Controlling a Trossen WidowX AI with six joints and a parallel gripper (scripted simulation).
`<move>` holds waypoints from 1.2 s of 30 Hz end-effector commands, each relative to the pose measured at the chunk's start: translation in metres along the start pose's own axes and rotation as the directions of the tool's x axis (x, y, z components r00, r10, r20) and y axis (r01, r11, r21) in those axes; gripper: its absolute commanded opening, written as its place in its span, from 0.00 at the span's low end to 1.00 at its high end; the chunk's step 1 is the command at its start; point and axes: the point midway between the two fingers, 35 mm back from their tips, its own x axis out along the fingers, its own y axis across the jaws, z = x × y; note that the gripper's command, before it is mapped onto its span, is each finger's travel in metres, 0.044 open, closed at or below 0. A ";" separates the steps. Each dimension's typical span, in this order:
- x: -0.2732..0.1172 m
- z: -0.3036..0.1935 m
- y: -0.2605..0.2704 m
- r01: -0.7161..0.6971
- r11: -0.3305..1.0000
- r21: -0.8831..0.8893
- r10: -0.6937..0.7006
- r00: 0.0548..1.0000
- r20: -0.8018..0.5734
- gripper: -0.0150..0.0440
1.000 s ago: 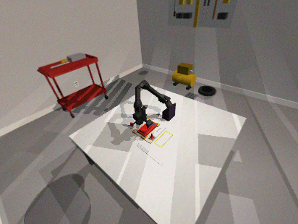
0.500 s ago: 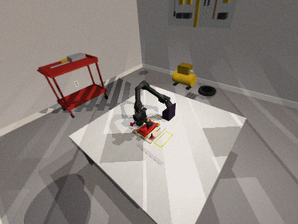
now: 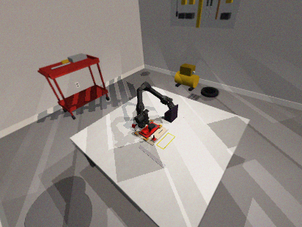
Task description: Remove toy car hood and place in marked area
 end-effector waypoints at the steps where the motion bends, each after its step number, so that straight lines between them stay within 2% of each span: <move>1: 0.004 -0.003 0.000 0.006 1.000 -0.008 -0.006 1.000 -0.008 1.00; 36: 0.020 -0.003 0.000 0.007 1.000 -0.008 -0.007 1.000 -0.008 1.00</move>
